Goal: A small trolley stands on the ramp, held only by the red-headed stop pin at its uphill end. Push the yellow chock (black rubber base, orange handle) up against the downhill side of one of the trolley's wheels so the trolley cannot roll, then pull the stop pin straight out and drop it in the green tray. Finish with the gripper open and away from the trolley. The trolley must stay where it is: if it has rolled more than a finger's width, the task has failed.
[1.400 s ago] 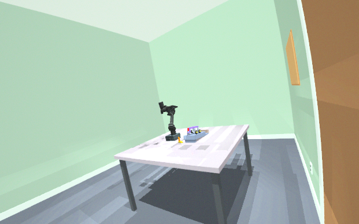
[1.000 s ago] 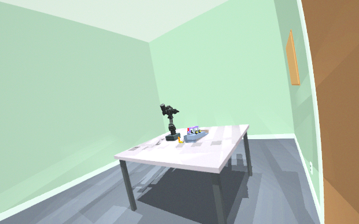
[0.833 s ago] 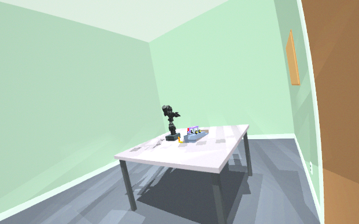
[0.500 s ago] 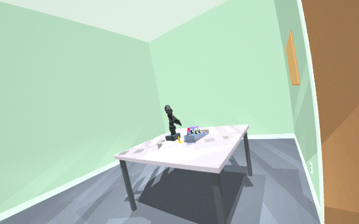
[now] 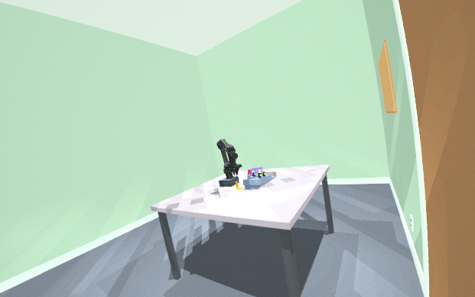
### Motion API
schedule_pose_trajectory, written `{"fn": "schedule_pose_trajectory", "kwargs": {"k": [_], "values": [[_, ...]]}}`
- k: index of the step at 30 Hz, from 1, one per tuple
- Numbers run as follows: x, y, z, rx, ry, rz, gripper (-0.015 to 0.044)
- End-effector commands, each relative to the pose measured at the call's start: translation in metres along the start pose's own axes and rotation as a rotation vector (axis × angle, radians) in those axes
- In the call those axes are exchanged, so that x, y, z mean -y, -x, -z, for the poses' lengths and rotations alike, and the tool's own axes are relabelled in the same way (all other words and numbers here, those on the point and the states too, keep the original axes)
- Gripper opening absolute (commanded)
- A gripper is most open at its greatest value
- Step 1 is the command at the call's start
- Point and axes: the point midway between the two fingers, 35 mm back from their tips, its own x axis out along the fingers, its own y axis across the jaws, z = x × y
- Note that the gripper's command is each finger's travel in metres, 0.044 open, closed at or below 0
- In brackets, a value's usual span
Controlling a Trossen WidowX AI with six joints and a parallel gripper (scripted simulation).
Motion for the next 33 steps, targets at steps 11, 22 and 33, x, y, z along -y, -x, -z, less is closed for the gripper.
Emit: {"fn": "schedule_pose_trajectory", "kwargs": {"k": [11,22,33], "values": [[0.006,-0.015,-0.002,0.030,0.059,0.043,0.0190],[0.008,-0.047,-0.003,0.030,0.059,0.044,0.0190],[0.008,-0.057,-0.003,0.030,0.059,0.044,0.0190]]}}
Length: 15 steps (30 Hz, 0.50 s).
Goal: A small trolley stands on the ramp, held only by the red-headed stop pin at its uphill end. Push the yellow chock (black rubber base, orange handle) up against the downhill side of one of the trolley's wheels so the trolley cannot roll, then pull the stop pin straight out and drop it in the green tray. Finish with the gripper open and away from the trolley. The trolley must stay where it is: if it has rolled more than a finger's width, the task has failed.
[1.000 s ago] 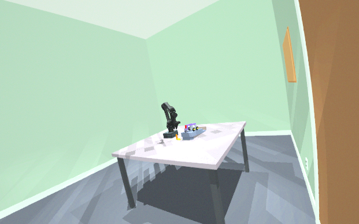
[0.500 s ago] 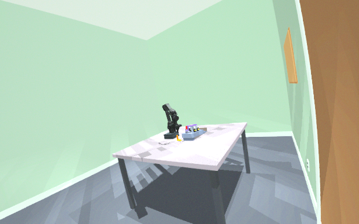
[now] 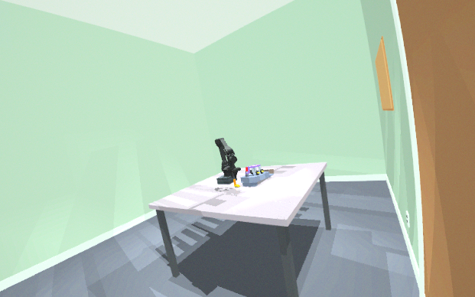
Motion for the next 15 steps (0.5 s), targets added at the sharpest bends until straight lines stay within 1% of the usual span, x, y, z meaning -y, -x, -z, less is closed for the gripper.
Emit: {"fn": "schedule_pose_trajectory", "kwargs": {"k": [1,15], "values": [[0.001,-0.008,0.000,0.004,0.006,0.005,0.0190],[0.002,-0.026,-0.001,0.004,0.006,0.006,0.0190]]}}
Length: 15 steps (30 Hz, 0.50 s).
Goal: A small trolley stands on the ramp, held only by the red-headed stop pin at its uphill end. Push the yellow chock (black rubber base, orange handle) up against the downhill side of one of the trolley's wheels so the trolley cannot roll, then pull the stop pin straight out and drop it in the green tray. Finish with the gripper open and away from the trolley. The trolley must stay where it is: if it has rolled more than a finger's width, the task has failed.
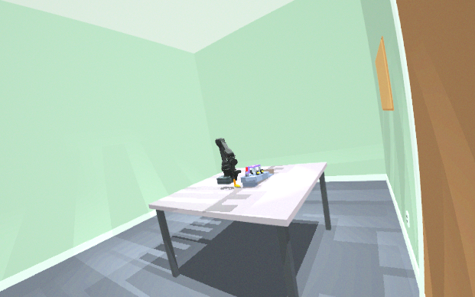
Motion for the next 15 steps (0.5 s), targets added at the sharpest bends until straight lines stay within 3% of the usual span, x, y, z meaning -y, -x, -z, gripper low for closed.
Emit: {"fn": "schedule_pose_trajectory", "kwargs": {"k": [1,15], "values": [[0.001,-0.003,-0.001,0.005,0.006,0.002,0.0190],[0.001,-0.021,-0.001,0.005,0.006,0.002,0.0190]]}}
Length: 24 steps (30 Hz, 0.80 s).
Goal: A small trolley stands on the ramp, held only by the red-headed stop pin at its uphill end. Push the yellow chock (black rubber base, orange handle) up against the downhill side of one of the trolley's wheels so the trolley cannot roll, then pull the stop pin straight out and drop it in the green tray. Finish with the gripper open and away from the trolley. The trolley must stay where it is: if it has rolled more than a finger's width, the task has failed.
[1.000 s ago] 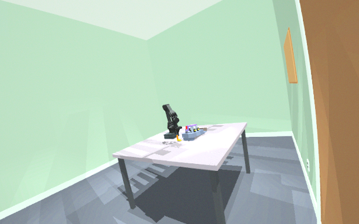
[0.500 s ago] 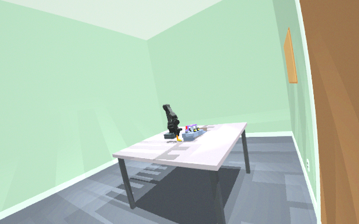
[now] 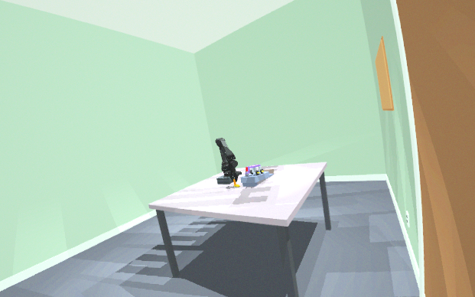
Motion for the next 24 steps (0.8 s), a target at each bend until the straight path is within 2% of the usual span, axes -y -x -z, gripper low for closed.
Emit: {"fn": "schedule_pose_trajectory", "kwargs": {"k": [1,7,12,20,24], "values": [[0.002,-0.008,0.000,0.004,0.006,0.004,0.0190],[0.002,-0.013,0.000,0.004,0.006,0.005,0.0190],[0.001,-0.010,0.000,-0.001,0.000,0.002,0.0059],[0.001,-0.009,0.000,0.000,0.000,0.002,0.0000],[0.001,0.006,0.001,0.003,0.005,0.004,0.0000]]}}
